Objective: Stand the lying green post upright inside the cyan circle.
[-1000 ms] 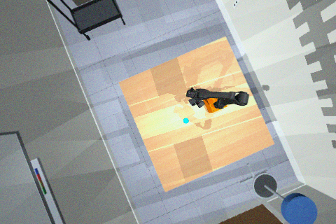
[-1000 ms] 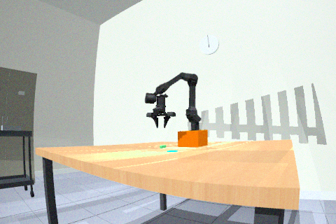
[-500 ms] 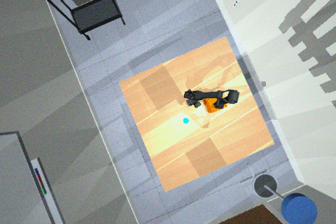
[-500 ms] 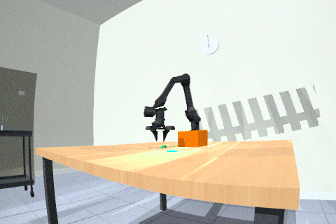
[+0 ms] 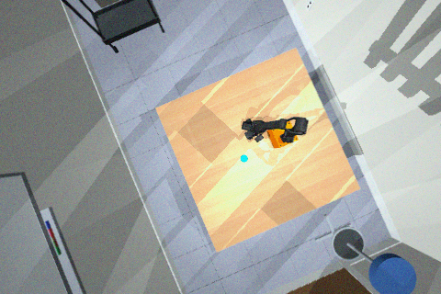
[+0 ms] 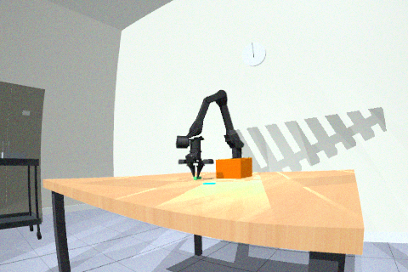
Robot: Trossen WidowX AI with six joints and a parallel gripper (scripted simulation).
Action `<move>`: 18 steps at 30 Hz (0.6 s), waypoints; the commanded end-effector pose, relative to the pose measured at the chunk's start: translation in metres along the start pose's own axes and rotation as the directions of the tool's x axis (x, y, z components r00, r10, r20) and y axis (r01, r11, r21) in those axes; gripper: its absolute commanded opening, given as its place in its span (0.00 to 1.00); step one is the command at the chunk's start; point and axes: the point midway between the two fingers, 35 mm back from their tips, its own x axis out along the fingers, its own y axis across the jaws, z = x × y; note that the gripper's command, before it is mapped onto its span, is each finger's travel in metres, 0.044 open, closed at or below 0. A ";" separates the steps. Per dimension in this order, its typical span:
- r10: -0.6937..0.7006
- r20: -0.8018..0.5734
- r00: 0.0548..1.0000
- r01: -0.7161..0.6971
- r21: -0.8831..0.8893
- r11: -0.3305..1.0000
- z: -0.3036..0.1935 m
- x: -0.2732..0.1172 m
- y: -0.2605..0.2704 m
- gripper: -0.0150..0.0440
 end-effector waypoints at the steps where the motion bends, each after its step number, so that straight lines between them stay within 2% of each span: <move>1: 0.009 -0.001 1.000 -0.009 0.004 1.000 -0.001 0.002 0.002 0.29; 18: 0.008 0.000 1.000 -0.008 0.004 1.000 0.004 -0.036 -0.004 0.29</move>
